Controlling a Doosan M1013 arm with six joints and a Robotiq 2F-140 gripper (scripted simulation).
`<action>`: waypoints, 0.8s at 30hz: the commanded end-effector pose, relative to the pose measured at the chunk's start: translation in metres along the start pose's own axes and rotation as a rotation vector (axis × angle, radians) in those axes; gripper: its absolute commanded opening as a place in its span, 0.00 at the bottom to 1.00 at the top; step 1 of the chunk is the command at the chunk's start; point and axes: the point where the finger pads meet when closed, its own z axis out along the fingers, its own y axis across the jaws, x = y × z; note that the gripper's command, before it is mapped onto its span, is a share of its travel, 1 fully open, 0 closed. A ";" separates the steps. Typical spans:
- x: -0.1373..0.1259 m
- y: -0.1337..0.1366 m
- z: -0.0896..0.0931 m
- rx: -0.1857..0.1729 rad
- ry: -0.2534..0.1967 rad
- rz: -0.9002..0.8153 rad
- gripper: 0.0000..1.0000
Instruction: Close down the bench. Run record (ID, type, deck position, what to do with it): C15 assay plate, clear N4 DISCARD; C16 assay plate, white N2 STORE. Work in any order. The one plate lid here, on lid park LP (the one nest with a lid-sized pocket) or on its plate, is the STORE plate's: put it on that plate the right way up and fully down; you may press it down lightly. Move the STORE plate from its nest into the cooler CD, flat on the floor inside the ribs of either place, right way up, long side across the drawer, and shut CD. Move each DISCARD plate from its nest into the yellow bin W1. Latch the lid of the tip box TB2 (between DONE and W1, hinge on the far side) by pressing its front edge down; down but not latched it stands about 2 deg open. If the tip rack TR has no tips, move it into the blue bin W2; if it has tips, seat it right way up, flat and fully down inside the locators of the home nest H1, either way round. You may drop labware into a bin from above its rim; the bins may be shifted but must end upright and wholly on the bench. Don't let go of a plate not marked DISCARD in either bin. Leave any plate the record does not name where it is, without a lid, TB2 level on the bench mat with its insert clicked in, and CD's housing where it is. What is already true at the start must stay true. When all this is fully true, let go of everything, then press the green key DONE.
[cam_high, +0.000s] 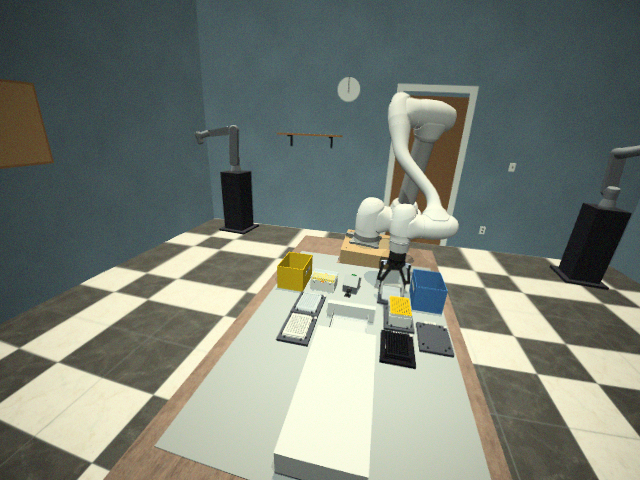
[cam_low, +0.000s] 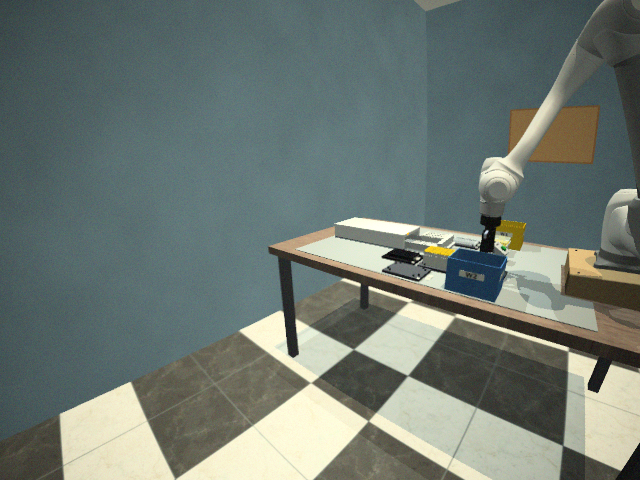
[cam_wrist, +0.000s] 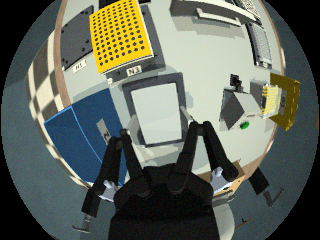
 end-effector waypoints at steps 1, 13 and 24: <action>0.000 0.000 0.000 0.000 0.000 0.000 0.62; 0.000 0.000 0.000 0.000 0.000 0.000 0.56; 0.000 0.000 0.000 0.000 0.000 0.000 0.00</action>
